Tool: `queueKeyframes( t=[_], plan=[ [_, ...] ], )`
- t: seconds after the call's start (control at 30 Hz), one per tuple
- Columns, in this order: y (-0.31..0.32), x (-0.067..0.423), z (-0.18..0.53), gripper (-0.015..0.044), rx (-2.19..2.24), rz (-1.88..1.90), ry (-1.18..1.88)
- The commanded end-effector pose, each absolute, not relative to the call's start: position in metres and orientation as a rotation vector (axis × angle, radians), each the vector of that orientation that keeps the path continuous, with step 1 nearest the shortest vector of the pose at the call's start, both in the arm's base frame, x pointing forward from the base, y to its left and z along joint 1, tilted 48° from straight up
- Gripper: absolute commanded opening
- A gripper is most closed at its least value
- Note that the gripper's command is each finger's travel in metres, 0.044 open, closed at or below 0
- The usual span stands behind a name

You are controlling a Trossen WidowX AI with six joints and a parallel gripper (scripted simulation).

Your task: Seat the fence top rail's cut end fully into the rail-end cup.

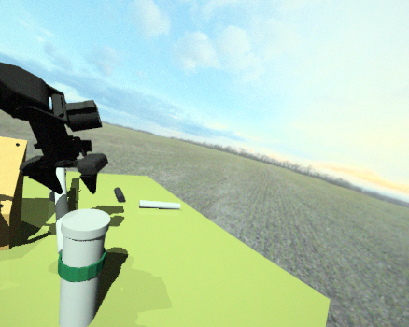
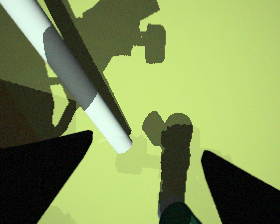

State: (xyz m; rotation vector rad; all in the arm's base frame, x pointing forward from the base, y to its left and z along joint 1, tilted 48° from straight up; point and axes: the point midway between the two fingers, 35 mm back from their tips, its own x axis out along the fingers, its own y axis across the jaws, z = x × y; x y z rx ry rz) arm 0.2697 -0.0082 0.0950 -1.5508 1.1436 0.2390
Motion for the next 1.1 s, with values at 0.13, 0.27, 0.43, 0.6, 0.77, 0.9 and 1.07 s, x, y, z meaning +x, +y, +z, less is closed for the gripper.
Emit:
queueKeyframes(
  t=[0.13, 0.27, 0.43, 0.6, 0.77, 0.9, 1.07],
  plan=[
    [0.037, 0.25, 0.088, 0.044, -1.068, -0.177, 1.082],
    [0.054, 0.242, 0.09, 0.044, -0.897, -0.324, 0.99],
    [0.07, 0.234, 0.094, 0.044, -0.723, -0.444, 0.862],
    [0.072, 0.233, 0.095, 0.044, -0.705, -0.454, 0.849],
    [0.072, 0.233, 0.095, 0.044, -0.705, -0.454, 0.849],
    [0.072, 0.233, 0.095, 0.044, -0.705, -0.454, 0.849],
    [0.07, 0.239, 0.081, 0.044, -0.501, -0.574, 0.861]
  ],
)
